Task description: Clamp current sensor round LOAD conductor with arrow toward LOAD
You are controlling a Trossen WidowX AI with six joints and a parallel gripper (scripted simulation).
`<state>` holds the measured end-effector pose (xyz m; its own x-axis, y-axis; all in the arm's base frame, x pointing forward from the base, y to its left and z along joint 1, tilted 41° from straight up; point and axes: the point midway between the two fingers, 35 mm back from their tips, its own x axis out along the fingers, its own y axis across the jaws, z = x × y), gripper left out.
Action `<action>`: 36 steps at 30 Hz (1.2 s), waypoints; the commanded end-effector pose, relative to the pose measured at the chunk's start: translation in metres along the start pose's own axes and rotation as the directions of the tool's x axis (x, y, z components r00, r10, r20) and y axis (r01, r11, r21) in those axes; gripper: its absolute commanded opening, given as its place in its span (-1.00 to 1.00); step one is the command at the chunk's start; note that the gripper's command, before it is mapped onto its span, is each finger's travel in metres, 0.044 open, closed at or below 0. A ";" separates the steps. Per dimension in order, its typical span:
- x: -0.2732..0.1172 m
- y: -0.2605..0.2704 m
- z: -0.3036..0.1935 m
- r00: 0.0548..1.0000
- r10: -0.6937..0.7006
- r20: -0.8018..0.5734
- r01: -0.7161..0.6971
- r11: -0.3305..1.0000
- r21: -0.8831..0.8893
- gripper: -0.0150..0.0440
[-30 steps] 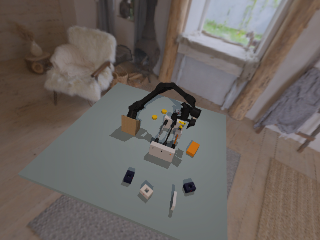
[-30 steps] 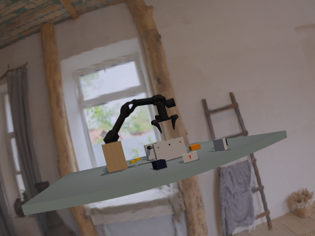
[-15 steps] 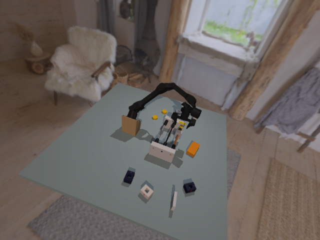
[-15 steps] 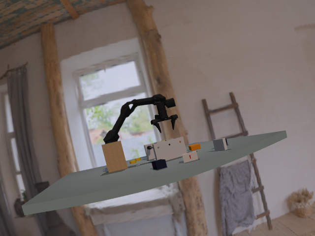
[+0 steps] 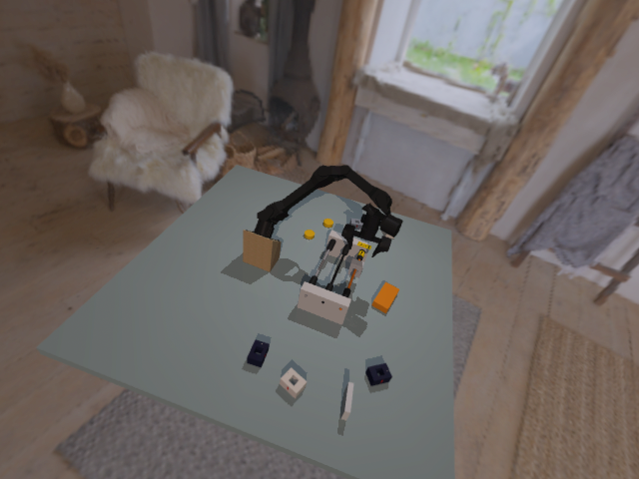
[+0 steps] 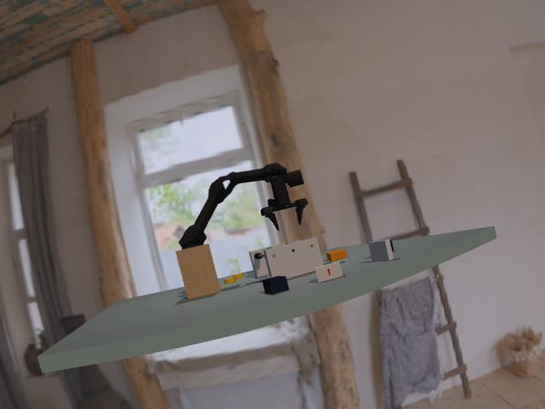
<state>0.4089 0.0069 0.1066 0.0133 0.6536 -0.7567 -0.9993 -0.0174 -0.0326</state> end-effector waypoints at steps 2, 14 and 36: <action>0.000 0.000 0.000 1.000 0.003 -0.002 -0.003 1.000 -0.003 1.00; 0.003 0.004 0.007 0.999 0.011 -0.044 -0.006 0.994 0.110 1.00; 0.018 0.060 0.080 0.837 -0.117 -0.534 0.543 0.060 0.838 1.00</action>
<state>0.3754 0.0541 0.1300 0.0370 0.3514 -0.9355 -0.6440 0.7242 0.2466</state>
